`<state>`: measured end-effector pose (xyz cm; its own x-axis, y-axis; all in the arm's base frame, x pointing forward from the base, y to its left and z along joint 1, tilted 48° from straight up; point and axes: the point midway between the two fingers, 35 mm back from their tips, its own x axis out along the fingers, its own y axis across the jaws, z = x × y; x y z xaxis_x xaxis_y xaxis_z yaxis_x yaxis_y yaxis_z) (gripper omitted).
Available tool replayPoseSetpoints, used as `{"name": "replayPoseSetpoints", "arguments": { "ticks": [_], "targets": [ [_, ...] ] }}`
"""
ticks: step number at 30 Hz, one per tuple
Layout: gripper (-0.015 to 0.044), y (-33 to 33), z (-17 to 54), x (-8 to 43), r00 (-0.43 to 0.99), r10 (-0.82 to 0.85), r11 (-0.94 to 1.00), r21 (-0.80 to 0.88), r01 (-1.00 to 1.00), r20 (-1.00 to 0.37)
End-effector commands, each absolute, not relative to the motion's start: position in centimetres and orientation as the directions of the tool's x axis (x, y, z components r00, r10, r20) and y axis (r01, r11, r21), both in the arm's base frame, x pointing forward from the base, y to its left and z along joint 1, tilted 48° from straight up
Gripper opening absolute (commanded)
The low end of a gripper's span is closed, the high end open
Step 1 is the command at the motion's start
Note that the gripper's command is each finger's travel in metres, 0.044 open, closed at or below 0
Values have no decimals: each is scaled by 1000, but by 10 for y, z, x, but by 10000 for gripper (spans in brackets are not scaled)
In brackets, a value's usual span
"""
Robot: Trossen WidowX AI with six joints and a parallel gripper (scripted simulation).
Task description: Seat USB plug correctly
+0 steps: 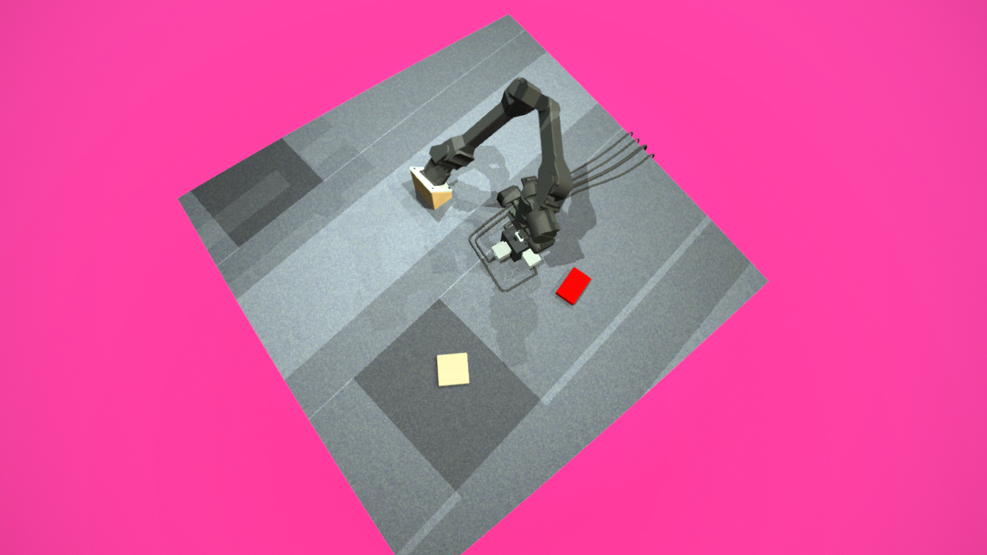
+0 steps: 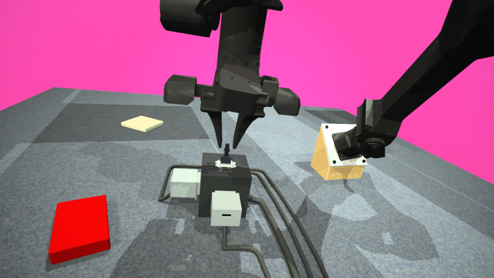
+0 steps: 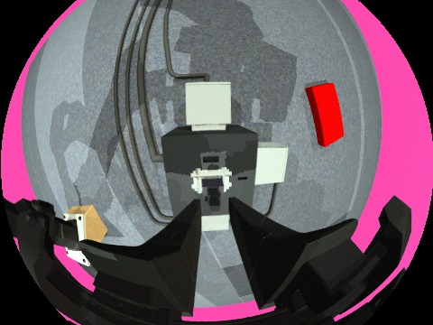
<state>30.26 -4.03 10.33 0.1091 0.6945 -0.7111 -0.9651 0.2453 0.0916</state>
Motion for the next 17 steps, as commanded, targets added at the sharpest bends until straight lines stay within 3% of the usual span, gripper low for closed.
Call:
{"name": "replayPoseSetpoints", "arguments": {
  "ticks": [1,17],
  "targets": [
    [95,-40,103,302,108,695,245,92,-965,-711],
    [95,-49,111,301,109,694,245,92,-965,-711]
  ]
}}
